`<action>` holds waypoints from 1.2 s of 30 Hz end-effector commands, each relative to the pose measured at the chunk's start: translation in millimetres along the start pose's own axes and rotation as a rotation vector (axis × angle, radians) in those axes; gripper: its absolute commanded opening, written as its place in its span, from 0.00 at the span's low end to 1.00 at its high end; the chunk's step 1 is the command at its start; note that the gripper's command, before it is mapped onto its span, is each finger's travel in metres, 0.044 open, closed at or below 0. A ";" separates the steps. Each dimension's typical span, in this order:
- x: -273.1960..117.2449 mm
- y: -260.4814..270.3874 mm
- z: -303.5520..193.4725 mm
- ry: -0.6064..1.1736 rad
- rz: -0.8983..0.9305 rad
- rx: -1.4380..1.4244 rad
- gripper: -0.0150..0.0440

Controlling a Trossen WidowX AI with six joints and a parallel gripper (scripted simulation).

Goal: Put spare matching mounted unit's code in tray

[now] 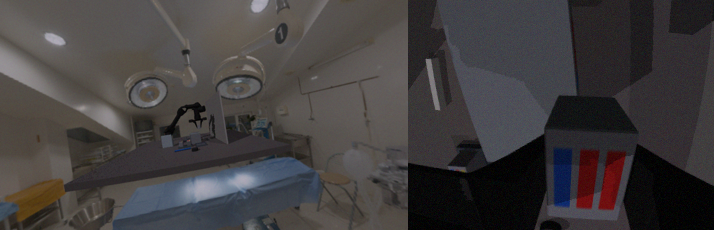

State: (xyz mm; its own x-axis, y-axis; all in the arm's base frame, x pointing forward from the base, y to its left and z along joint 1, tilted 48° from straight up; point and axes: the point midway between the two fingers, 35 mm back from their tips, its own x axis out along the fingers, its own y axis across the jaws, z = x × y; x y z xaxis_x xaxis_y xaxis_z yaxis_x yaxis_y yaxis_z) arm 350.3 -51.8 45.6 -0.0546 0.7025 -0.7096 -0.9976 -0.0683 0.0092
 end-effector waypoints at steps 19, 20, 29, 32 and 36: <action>25.7 -1.6 -125.2 -0.028 0.003 -0.042 0.25; 27.5 -0.7 -130.5 -0.030 0.003 -0.044 0.25; 34.2 2.9 -149.4 -0.038 0.003 -0.050 0.25; 35.6 2.7 -149.4 -0.038 0.003 -0.050 0.25; 39.3 2.2 -149.5 -0.038 0.003 -0.050 0.25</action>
State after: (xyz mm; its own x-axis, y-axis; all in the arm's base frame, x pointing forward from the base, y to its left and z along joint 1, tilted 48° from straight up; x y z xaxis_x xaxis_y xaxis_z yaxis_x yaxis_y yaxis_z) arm 352.1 -131.4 -84.5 -0.0587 0.7306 -0.6803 -0.9947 -0.1004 -0.0219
